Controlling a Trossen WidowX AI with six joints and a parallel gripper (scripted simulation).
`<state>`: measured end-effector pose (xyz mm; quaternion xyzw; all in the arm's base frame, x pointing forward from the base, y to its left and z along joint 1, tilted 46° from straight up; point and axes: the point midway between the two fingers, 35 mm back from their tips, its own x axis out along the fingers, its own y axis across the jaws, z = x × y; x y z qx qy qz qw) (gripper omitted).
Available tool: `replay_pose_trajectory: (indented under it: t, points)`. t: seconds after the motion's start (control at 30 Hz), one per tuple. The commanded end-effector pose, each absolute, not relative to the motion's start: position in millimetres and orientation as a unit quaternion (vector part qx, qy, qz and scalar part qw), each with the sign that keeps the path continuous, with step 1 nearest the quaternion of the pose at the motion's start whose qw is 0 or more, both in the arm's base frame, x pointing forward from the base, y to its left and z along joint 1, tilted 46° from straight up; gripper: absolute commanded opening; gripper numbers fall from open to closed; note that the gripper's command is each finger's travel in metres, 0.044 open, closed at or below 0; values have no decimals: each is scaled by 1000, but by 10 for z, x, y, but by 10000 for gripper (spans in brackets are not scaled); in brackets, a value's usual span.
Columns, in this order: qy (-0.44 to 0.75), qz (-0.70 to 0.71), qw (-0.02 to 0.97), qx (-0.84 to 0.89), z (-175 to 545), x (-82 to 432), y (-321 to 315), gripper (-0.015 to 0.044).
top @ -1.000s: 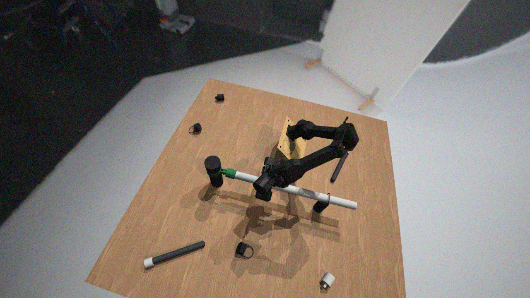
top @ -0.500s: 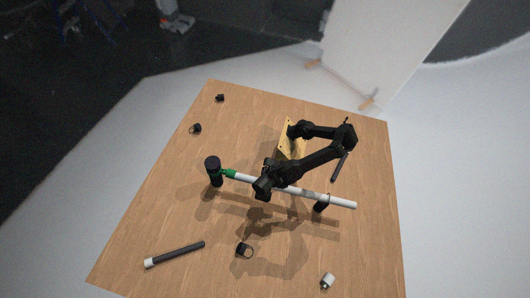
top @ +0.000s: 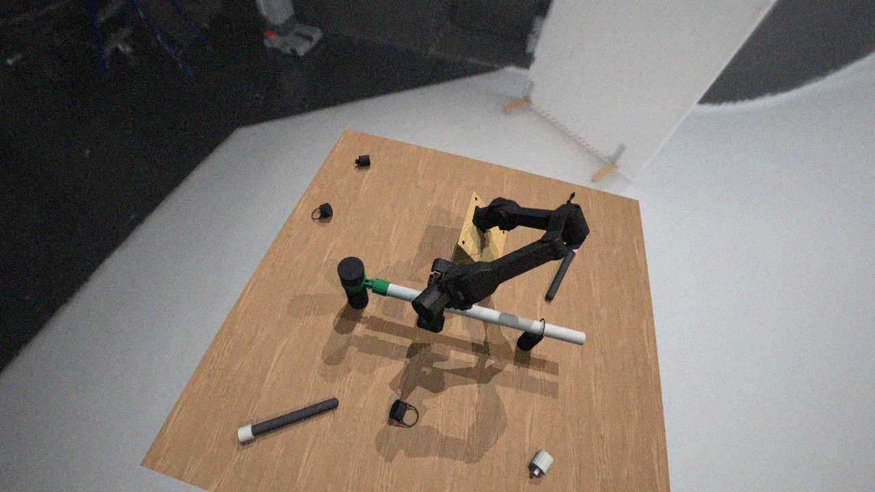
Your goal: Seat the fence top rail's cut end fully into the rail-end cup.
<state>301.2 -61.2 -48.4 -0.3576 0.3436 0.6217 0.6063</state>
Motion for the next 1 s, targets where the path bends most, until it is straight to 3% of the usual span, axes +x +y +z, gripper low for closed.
replay_pose_trajectory:
  t: [0.0,0.97]
  points:
    - [348,611,610,-366,-467,3059,-731,0]
    - [348,611,610,-366,-572,3043,-853,0]
